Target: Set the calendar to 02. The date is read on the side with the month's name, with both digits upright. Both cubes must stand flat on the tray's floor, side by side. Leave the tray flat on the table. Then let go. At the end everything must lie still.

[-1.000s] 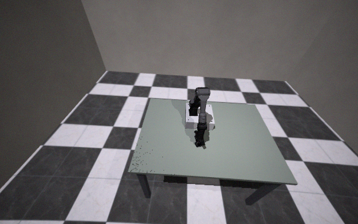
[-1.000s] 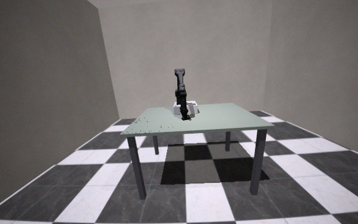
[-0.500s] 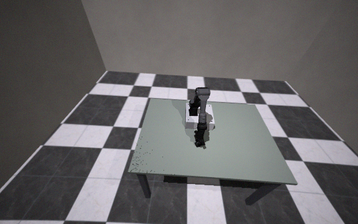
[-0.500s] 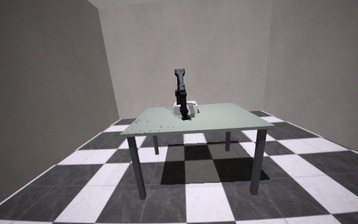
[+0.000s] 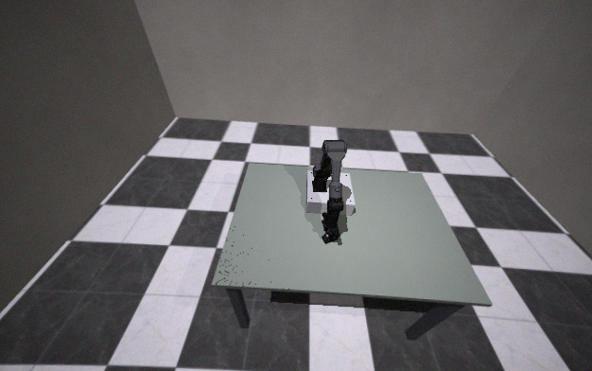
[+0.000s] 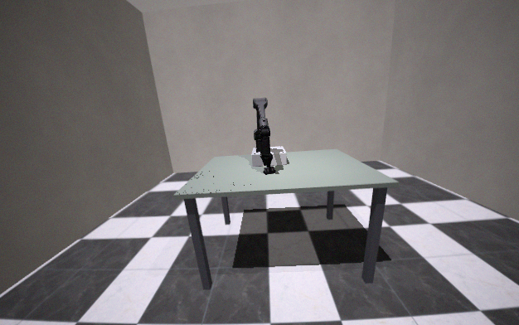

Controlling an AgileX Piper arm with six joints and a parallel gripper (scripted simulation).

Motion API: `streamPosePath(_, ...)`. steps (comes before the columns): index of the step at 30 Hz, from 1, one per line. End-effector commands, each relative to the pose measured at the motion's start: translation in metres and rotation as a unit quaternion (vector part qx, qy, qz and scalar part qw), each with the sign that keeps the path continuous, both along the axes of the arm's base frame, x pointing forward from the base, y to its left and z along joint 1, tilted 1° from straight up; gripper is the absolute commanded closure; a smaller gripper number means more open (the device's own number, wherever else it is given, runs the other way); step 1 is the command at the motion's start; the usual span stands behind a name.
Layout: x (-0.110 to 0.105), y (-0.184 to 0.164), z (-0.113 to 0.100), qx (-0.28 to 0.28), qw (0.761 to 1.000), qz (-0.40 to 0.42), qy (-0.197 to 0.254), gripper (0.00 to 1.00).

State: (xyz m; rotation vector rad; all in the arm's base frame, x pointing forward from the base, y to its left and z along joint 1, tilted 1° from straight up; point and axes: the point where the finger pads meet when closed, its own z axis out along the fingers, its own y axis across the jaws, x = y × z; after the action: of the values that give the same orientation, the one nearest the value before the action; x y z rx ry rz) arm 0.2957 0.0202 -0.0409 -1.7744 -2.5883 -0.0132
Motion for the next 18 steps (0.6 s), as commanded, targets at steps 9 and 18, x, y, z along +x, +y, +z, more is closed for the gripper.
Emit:
streamPosePath(9,0.001,0.0,0.044,0.0,1.0,0.0,-0.003,0.41)
streamPosePath(18,0.001,-0.001,0.062,0.0,1.0,0.0,-0.001,0.41)
